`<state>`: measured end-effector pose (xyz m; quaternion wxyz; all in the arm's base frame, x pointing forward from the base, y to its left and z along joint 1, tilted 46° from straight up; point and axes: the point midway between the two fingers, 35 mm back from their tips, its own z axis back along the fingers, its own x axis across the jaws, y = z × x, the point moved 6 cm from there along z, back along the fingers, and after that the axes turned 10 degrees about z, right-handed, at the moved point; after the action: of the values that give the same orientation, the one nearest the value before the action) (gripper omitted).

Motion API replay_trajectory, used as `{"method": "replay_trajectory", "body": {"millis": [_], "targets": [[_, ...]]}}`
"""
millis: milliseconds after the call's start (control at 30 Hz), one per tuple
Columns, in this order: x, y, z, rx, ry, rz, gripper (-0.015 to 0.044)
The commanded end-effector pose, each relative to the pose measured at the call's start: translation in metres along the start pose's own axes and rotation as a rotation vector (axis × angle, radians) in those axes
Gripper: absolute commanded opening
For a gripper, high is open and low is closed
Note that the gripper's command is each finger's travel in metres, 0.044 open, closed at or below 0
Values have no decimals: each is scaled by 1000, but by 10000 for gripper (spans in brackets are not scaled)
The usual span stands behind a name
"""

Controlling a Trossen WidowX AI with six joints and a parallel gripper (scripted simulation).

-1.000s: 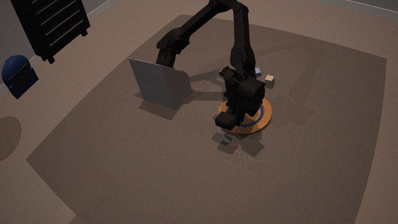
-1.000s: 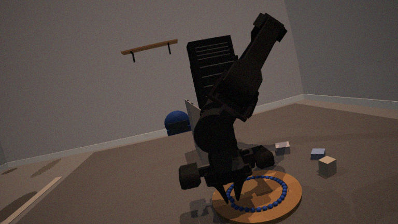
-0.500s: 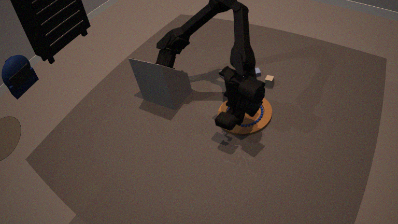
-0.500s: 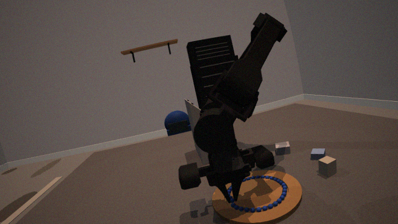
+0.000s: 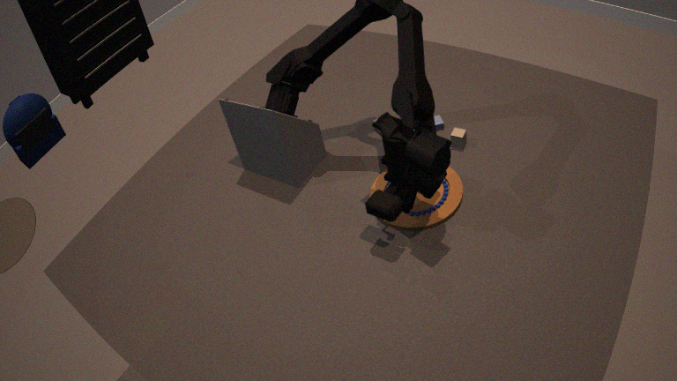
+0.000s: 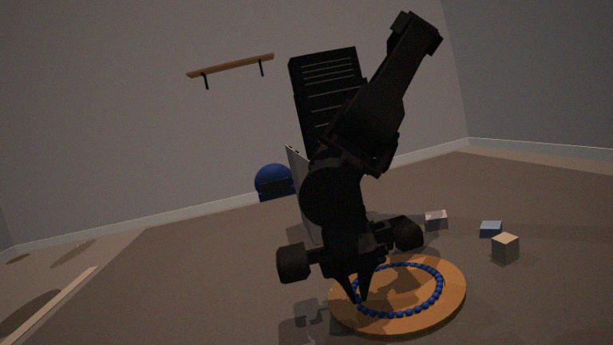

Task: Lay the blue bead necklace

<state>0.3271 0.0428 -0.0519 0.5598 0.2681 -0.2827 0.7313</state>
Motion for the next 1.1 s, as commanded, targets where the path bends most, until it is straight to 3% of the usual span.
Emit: {"method": "replay_trajectory", "body": {"millis": [0,767,1067], "targets": [[0,0,1,0,0,0,0],[-6,2,-2,-2,-3,-5,0],[-6,2,2,-3,-2,-2,236]]}}
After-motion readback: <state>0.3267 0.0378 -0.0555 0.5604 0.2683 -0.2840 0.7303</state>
